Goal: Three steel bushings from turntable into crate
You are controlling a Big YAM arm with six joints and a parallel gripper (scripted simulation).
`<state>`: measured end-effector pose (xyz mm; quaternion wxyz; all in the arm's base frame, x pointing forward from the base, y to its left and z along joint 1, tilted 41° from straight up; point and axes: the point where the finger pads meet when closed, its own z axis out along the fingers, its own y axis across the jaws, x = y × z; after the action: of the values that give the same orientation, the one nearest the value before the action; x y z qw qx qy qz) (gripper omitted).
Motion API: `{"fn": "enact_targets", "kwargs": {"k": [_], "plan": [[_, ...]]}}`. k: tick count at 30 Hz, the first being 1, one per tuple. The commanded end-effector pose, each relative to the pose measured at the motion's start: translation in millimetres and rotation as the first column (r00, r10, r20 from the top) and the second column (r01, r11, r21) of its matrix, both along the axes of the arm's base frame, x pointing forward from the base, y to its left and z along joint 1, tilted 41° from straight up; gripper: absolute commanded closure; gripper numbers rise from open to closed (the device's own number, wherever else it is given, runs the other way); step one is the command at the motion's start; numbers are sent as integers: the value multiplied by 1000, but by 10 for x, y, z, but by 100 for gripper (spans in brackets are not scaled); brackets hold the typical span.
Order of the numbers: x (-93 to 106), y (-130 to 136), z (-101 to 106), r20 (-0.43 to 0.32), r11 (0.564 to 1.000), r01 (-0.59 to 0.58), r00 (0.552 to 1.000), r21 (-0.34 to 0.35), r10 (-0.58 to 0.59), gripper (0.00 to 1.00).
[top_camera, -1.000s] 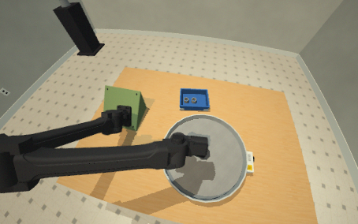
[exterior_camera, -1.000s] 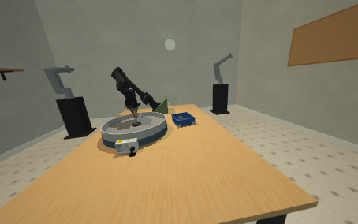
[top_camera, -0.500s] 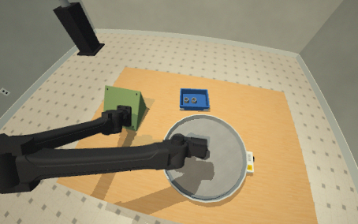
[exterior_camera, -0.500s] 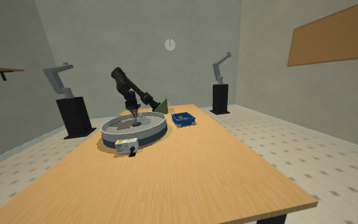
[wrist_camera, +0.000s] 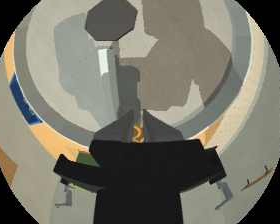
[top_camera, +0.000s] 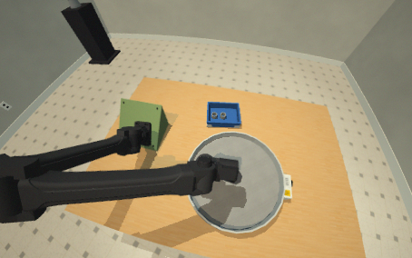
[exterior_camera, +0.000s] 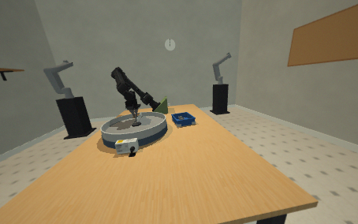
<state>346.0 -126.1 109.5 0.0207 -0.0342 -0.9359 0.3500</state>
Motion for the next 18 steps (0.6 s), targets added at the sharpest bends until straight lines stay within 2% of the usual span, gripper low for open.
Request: {"fn": "enact_targets", "kwargs": {"k": [1,11,12,18], "plan": [[100,27,76,29,1000,-21,999,-3,21,87],[100,27,76,29,1000,-21,999,-3,21,87],[100,27,76,29,1000,-21,999,-3,21,100],[75,34,57,13,1000,-21,1000,2,21,100]]}}
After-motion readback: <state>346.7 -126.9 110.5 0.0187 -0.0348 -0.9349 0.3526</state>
